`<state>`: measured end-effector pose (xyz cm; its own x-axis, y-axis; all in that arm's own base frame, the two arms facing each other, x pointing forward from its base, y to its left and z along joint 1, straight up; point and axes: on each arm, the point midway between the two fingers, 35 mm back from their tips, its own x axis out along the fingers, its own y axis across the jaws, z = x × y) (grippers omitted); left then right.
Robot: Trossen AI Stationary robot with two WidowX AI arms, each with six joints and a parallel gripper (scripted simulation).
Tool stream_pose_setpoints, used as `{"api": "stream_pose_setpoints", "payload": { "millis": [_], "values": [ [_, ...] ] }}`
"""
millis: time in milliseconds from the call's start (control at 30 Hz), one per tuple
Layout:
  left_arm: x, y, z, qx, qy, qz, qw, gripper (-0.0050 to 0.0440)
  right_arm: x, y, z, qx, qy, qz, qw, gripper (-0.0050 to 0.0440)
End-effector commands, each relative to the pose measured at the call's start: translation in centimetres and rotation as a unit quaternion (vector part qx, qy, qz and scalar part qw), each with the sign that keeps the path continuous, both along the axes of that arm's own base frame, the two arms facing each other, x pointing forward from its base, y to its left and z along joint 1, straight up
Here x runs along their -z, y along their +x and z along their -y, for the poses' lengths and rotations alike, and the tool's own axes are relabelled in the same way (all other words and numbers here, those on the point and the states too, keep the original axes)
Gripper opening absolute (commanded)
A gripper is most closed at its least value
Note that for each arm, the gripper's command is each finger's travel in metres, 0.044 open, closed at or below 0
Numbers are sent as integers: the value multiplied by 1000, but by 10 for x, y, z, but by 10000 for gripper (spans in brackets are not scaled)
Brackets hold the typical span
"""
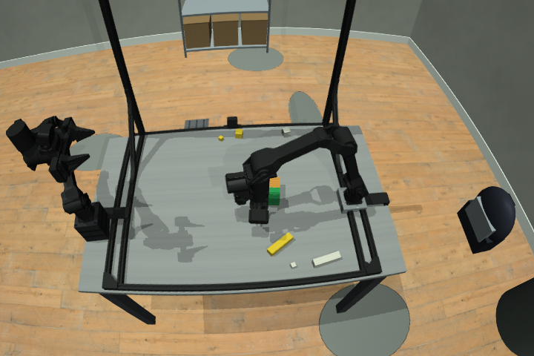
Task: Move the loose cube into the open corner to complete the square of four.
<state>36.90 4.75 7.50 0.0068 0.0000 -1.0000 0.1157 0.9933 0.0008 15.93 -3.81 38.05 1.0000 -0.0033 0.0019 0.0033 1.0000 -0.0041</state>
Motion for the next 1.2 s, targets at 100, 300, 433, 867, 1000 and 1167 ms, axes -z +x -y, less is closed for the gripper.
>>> {"api": "stream_pose_setpoints", "payload": {
  "millis": [100,300,433,867,1000,1167],
  "values": [
    [16,-1,-1,5,0,-3,1000,0,0,0,0,-2,2,0,1000,400],
    [54,-1,-1,5,0,-3,1000,0,0,0,0,-2,2,0,1000,400],
    [54,-1,-1,5,0,-3,1000,0,0,0,0,-2,2,0,1000,400],
    [54,-1,0,5,0,-3,1000,0,0,0,0,-2,2,0,1000,400],
    [54,-1,1,5,0,-3,1000,0,0,0,0,-2,2,0,1000,400],
    [54,-1,3,5,0,-3,1000,0,0,0,0,-2,2,0,1000,400]
  ]
}}
